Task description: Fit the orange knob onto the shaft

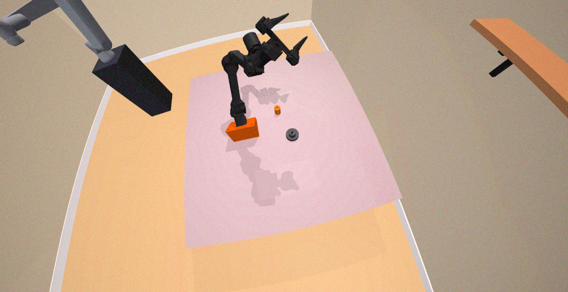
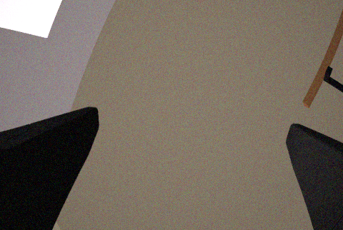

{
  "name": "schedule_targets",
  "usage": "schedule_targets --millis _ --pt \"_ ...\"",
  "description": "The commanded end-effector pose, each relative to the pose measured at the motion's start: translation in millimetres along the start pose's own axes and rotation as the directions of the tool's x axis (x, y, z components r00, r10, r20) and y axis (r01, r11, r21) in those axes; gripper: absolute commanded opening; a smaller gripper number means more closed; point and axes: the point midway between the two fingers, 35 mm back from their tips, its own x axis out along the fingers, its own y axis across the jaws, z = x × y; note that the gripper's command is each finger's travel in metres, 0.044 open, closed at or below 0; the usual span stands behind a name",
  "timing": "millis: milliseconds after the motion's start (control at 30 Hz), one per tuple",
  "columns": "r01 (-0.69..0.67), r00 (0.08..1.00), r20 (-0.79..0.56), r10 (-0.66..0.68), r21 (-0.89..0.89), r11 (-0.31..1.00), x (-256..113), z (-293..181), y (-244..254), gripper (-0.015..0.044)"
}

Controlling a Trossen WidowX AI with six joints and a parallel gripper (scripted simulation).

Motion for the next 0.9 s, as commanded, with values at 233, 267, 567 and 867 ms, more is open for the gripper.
schedule_targets --millis 233,267,567,867 --pt "0.518 0.829 0.03 -0.558 -0.415 0.748 -28.7 -39.1 -158.4 0.044" --pt "0.542 0.803 0.026 -0.595 -0.446 0.712 -34.3 -43.2 -169.2 0.044" --pt "0.595 0.505 -0.03 -0.863 -0.712 0.373 -102.4 -84.7 -251.5 0.044" --pt "0.384 0.108 -0.114 -0.988 -0.912 0.147 -198.1 -133.2 -302.1 0.044"
